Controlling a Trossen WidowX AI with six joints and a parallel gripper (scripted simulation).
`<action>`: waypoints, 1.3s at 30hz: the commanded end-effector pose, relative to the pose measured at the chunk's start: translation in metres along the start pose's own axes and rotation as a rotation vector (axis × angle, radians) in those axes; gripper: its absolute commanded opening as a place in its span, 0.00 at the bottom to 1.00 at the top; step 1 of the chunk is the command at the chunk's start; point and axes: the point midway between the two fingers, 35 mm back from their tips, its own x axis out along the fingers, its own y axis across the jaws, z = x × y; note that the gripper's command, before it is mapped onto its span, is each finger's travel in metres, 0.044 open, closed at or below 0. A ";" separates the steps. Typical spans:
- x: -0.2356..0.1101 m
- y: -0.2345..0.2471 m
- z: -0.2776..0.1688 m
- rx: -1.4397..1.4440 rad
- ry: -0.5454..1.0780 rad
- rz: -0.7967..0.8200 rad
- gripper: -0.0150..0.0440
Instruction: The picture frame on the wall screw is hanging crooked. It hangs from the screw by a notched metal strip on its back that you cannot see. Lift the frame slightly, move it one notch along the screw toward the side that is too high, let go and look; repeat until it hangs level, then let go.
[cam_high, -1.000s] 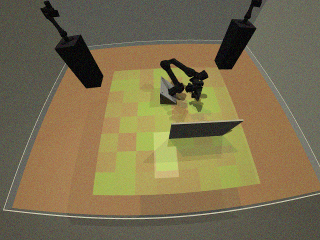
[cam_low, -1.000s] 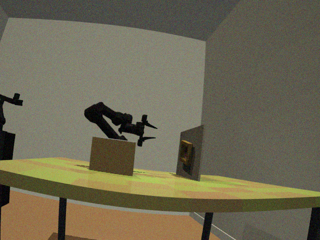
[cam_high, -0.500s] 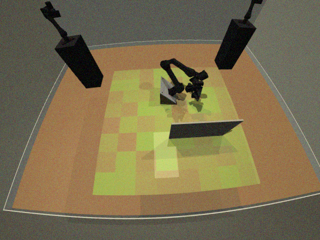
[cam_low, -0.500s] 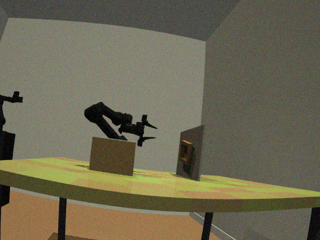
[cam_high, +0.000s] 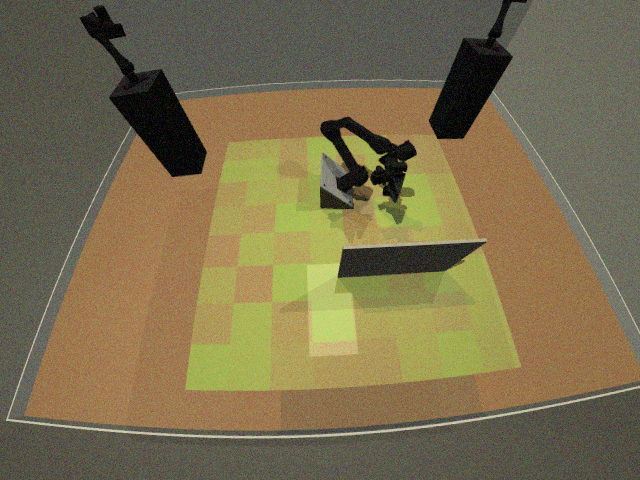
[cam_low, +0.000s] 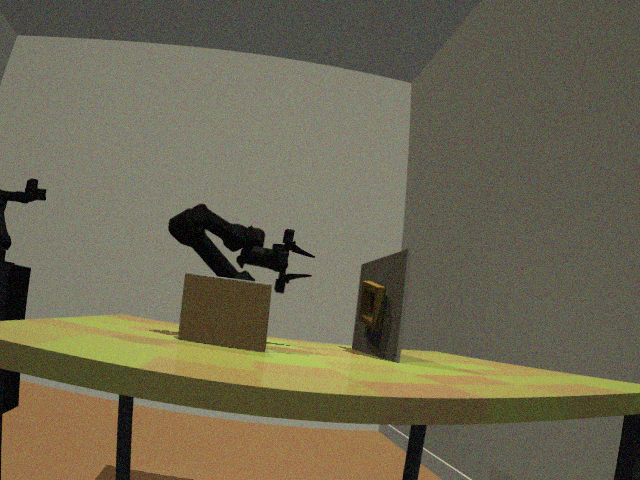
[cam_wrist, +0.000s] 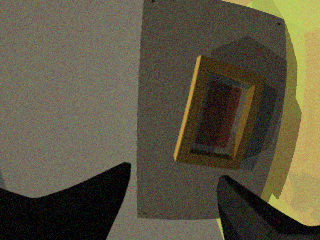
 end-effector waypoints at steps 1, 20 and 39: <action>0.000 0.000 0.001 0.005 0.001 0.000 0.69; 0.069 -0.037 0.016 0.079 0.061 0.042 0.69; 0.075 -0.038 0.013 0.082 0.065 0.046 0.69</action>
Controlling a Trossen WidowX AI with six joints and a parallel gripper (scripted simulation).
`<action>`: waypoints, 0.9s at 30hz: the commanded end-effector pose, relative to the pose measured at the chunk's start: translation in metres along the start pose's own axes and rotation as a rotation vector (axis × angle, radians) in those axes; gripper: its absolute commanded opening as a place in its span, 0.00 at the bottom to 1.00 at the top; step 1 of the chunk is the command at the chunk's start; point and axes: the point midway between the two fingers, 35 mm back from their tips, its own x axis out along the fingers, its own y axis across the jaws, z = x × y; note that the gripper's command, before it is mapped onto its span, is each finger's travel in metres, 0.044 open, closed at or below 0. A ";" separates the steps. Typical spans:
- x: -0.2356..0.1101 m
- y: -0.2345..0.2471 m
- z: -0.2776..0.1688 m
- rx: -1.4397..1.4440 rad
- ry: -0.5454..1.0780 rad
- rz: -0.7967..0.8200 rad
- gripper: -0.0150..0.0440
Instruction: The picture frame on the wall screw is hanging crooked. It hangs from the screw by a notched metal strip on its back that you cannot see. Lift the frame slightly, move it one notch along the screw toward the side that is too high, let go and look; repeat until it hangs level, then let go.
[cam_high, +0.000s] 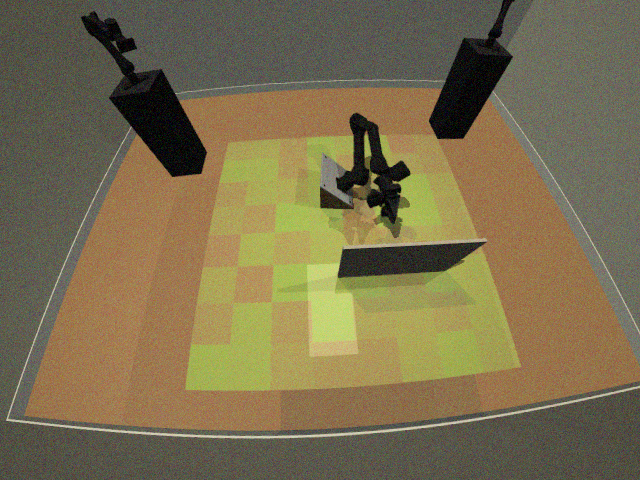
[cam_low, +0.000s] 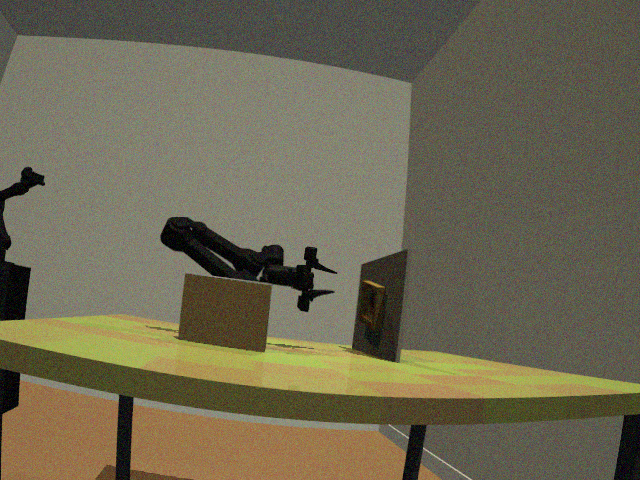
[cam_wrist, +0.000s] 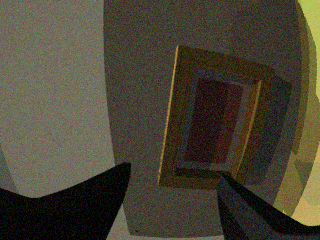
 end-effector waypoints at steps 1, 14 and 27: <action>0.003 0.000 0.000 0.003 -0.005 0.001 0.69; 0.077 0.000 0.000 0.002 -0.003 0.002 0.69; 0.081 -0.001 0.001 0.002 -0.003 0.002 0.69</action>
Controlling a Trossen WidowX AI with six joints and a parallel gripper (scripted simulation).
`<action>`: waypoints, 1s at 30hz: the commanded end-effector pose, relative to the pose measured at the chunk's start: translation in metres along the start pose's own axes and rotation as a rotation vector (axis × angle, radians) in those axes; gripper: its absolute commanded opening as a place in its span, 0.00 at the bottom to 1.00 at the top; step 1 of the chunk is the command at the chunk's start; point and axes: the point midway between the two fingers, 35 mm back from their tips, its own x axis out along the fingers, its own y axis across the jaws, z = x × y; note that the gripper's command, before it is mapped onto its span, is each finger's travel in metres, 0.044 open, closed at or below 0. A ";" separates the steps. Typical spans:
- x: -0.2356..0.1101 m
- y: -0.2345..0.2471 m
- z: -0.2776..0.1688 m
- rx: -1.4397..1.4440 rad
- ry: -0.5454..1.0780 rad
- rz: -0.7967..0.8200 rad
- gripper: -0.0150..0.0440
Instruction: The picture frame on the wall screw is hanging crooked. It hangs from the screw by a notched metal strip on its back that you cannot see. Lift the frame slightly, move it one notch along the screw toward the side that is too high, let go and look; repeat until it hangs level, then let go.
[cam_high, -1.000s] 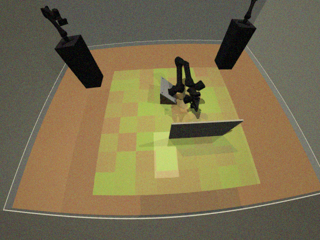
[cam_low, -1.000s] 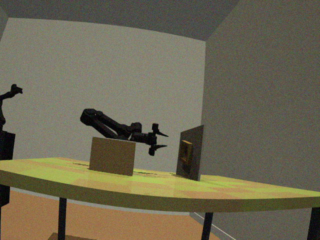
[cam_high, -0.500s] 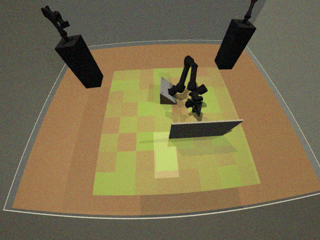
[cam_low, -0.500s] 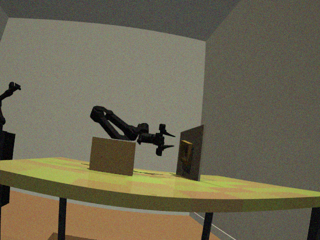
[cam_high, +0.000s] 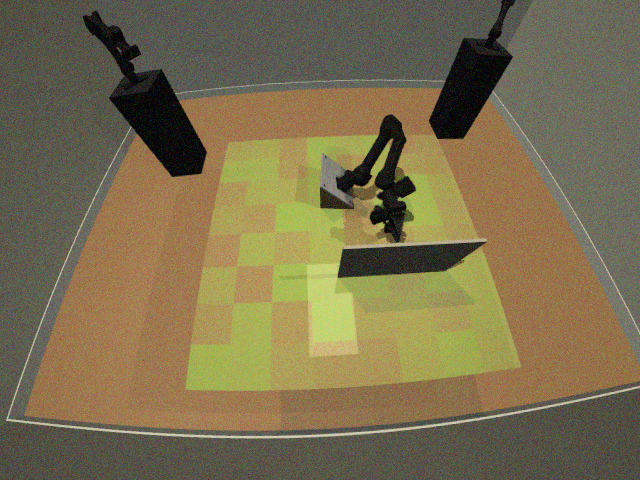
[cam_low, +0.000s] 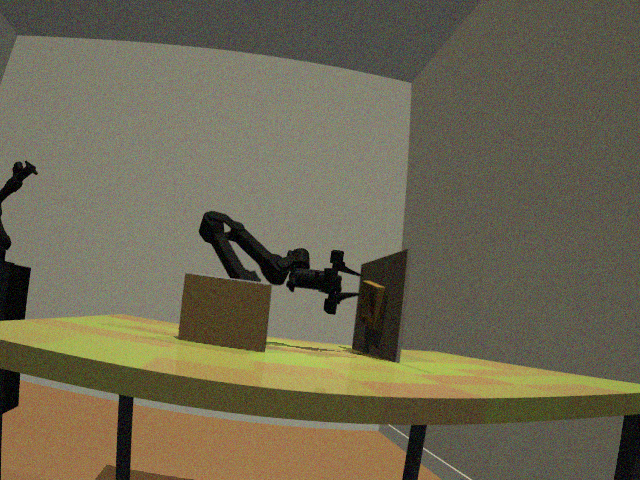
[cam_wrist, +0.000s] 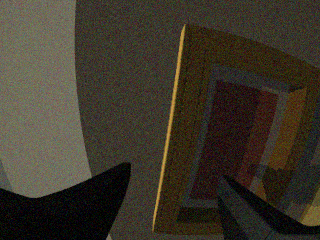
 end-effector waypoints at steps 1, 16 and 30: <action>0.002 -0.002 0.001 0.004 -0.001 -0.007 0.69; 0.007 -0.002 0.000 0.004 -0.001 -0.007 0.69; 0.029 -0.001 0.000 0.004 0.000 -0.006 0.69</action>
